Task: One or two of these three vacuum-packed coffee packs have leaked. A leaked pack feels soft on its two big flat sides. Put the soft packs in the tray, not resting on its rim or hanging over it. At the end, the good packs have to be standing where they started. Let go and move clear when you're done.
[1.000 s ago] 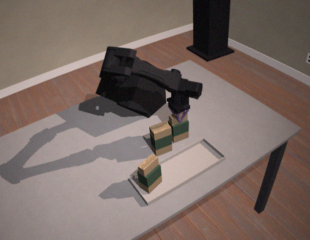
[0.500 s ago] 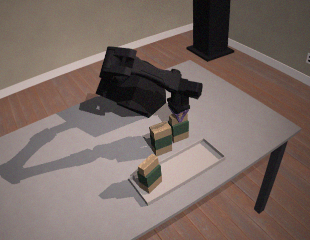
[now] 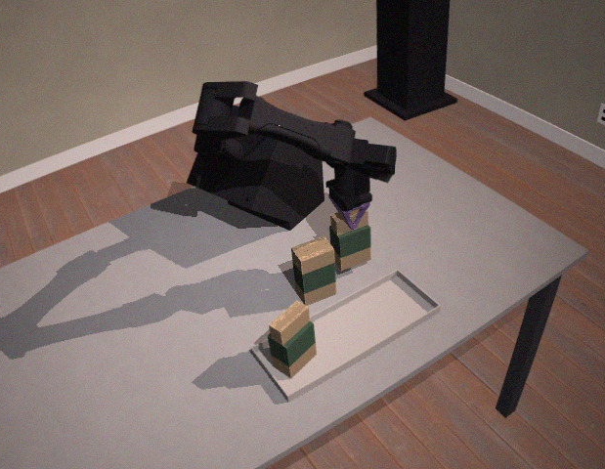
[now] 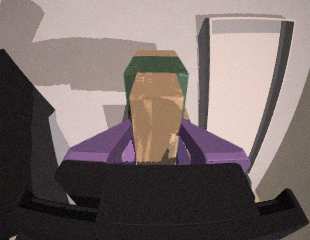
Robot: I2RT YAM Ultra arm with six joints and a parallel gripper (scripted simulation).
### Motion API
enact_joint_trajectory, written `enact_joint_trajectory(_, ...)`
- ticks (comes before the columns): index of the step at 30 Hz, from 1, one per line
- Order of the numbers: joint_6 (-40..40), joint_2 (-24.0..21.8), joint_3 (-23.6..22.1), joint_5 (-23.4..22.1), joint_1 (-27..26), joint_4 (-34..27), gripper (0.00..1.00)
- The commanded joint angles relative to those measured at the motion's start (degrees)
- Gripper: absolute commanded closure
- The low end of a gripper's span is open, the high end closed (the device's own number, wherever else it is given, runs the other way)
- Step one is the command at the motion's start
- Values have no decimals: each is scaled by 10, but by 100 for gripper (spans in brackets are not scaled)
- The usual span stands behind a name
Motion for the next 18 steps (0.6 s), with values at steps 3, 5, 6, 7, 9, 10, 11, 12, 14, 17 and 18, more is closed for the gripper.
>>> enact_joint_trajectory(3, 33, -25, 25, -11, 32, -63, 74)
enact_joint_trajectory(5, 38, -26, 29, -12, 35, -72, 74)
enact_joint_trajectory(6, 39, -26, 30, -12, 36, -74, 74)
enact_joint_trajectory(7, 40, -26, 31, -12, 36, -76, 74)
enact_joint_trajectory(9, 42, -26, 32, -13, 37, -78, 74)
enact_joint_trajectory(10, 42, -26, 32, -13, 37, -79, 74)
enact_joint_trajectory(11, 42, -26, 32, -13, 37, -79, 74)
enact_joint_trajectory(12, 42, -26, 32, -13, 37, -79, 74)
enact_joint_trajectory(14, 42, -26, 33, -13, 37, -79, 74)
enact_joint_trajectory(17, 42, -26, 33, -13, 37, -80, 74)
enact_joint_trajectory(18, 42, -26, 33, -13, 37, -80, 74)
